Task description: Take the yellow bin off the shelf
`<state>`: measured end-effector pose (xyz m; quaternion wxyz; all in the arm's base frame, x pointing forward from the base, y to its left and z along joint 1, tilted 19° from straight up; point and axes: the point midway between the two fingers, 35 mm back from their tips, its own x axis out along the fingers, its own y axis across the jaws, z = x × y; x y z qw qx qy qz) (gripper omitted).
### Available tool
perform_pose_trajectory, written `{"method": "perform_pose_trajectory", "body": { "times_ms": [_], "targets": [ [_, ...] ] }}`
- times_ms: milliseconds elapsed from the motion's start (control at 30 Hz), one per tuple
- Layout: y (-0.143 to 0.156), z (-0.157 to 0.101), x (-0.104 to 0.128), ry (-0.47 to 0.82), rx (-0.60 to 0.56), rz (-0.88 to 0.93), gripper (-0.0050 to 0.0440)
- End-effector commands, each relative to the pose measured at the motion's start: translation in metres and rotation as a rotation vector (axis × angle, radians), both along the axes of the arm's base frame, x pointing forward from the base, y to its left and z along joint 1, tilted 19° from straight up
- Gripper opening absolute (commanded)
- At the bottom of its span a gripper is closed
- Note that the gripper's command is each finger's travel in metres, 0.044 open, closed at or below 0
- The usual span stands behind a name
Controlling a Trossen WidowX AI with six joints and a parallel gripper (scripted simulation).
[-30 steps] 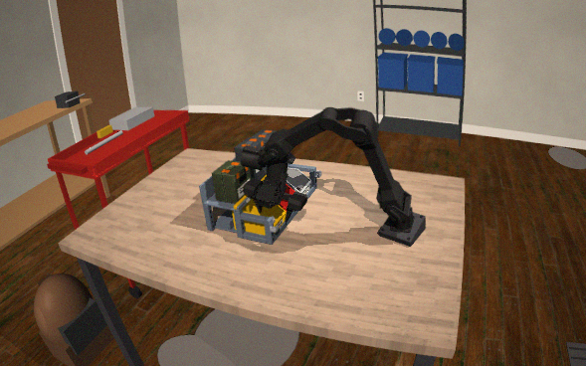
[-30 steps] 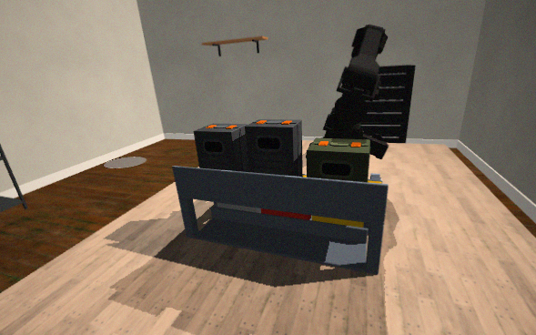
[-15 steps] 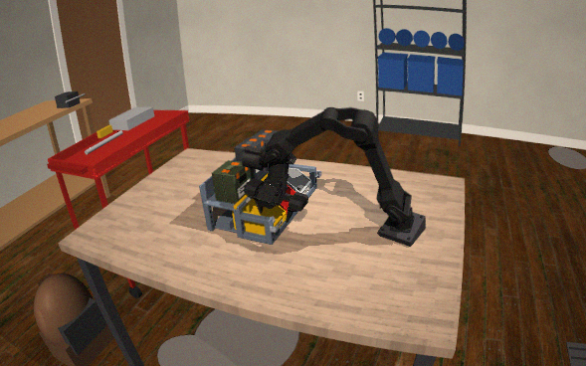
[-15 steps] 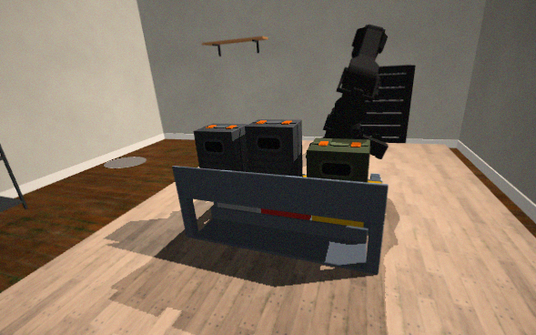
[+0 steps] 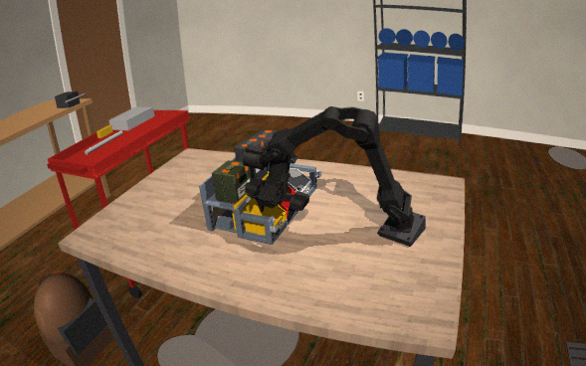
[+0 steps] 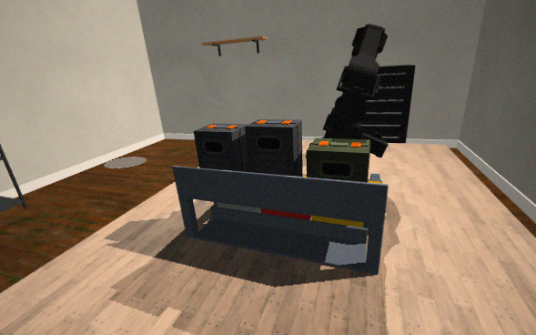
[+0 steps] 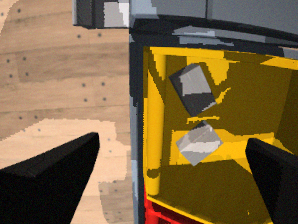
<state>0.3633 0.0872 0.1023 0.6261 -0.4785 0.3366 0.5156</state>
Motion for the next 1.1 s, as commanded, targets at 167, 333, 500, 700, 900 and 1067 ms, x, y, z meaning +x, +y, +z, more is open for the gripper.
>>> {"method": "perform_pose_trajectory", "body": {
  "times_ms": [167, 333, 500, 700, 900, 1067],
  "targets": [
    [-0.0006, 0.0095, 0.0004, -0.025, 0.002, 0.001, 0.0425],
    [-0.0005, 0.0096, 0.0008, -0.025, 0.003, 0.0, 0.0425],
    [-0.0013, 0.0109, -0.0011, -0.025, 0.002, 0.001, 0.0425],
    [-0.0013, 0.0109, -0.0011, -0.025, 0.002, 0.001, 0.0425],
    [-0.0011, 0.011, -0.0006, -0.025, 0.002, -0.001, 0.0425],
    [-0.0015, 0.0118, -0.0019, -0.025, 0.002, 0.001, 0.0425]
  ]
}}
